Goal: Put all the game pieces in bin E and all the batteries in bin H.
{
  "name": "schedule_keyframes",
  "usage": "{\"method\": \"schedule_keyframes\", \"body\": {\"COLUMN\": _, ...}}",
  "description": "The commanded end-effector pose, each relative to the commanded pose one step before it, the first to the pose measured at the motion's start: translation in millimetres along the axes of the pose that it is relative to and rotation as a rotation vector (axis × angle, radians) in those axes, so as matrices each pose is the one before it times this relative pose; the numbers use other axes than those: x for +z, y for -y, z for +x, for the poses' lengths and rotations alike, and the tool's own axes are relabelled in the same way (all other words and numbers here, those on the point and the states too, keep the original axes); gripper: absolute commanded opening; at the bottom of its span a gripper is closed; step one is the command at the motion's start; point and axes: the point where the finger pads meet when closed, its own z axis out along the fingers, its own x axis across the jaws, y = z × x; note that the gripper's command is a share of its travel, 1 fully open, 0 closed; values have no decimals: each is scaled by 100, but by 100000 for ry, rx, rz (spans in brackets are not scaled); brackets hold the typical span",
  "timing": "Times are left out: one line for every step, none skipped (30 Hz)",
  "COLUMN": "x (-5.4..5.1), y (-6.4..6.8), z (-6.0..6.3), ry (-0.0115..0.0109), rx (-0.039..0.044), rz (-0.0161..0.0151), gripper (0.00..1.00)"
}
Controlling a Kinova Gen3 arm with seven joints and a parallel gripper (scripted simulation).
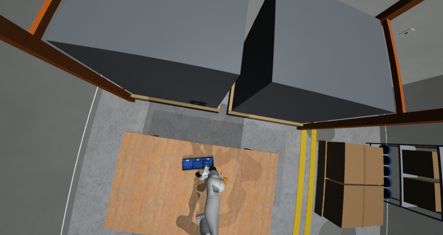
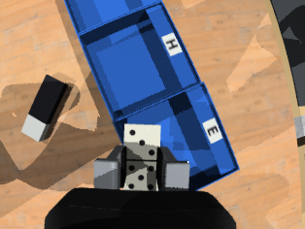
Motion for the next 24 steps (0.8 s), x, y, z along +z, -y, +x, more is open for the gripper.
{"method": "schedule_keyframes", "body": {"x": 381, "y": 195, "z": 2294, "ry": 148, "rx": -9336, "rz": 164, "gripper": 49}}
{"method": "schedule_keyframes", "body": {"x": -1, "y": 73, "z": 188, "ry": -1, "rx": -5000, "rz": 0, "gripper": 49}}
{"method": "schedule_keyframes", "body": {"x": -1, "y": 0, "z": 2, "ry": 0, "rx": -5000, "rz": -1, "gripper": 49}}
{"method": "schedule_keyframes", "body": {"x": -1, "y": 0, "z": 1, "ry": 0, "rx": -5000, "rz": -1, "gripper": 49}}
{"method": "schedule_keyframes", "body": {"x": -1, "y": 0, "z": 1, "ry": 0, "rx": -5000, "rz": -1, "gripper": 49}}
{"method": "schedule_keyframes", "body": {"x": 0, "y": 0, "z": 1, "ry": -1, "rx": -5000, "rz": -1, "gripper": 49}}
{"method": "schedule_keyframes", "body": {"x": 0, "y": 0, "z": 0, "ry": 0, "rx": 0, "rz": 0, "gripper": 49}}
{"method": "schedule_keyframes", "body": {"x": 0, "y": 0, "z": 0, "ry": 0, "rx": 0, "rz": 0, "gripper": 49}}
{"method": "schedule_keyframes", "body": {"x": 0, "y": 0, "z": 1, "ry": 0, "rx": -5000, "rz": 0, "gripper": 49}}
{"method": "schedule_keyframes", "body": {"x": 0, "y": 0, "z": 0, "ry": -1, "rx": -5000, "rz": -1, "gripper": 49}}
{"method": "schedule_keyframes", "body": {"x": 0, "y": -50, "z": 8, "ry": 0, "rx": -912, "rz": 0, "gripper": 49}}
{"method": "schedule_keyframes", "body": {"x": 0, "y": -49, "z": 8, "ry": 0, "rx": 0, "rz": 0, "gripper": 49}}
{"method": "schedule_keyframes", "body": {"x": 0, "y": -49, "z": 5, "ry": 0, "rx": 0, "rz": 0, "gripper": 49}}
{"method": "schedule_keyframes", "body": {"x": 0, "y": -43, "z": 1, "ry": 0, "rx": 0, "rz": 0, "gripper": 49}}
{"method": "schedule_keyframes", "body": {"x": 0, "y": -32, "z": -2, "ry": 0, "rx": 0, "rz": 0, "gripper": 49}}
{"method": "schedule_keyframes", "body": {"x": -2, "y": -13, "z": -7, "ry": 0, "rx": 0, "rz": -3, "gripper": 49}}
{"method": "schedule_keyframes", "body": {"x": 0, "y": -8, "z": -2, "ry": 0, "rx": 0, "rz": 1, "gripper": 49}}
{"method": "schedule_keyframes", "body": {"x": 0, "y": 2, "z": -3, "ry": 0, "rx": 0, "rz": 1, "gripper": 49}}
{"method": "schedule_keyframes", "body": {"x": 0, "y": 9, "z": -3, "ry": 0, "rx": 0, "rz": 1, "gripper": 49}}
{"method": "schedule_keyframes", "body": {"x": 0, "y": 14, "z": -2, "ry": 0, "rx": 0, "rz": 0, "gripper": 49}}
{"method": "schedule_keyframes", "body": {"x": 0, "y": 17, "z": -2, "ry": 0, "rx": 0, "rz": 0, "gripper": 49}}
{"method": "schedule_keyframes", "body": {"x": 0, "y": 18, "z": -1, "ry": 0, "rx": 0, "rz": 0, "gripper": 49}}
{"method": "schedule_keyframes", "body": {"x": 0, "y": 19, "z": -1, "ry": 0, "rx": 0, "rz": 0, "gripper": 49}}
{"method": "schedule_keyframes", "body": {"x": 0, "y": 0, "z": 0, "ry": 0, "rx": 0, "rz": 0, "gripper": 49}}
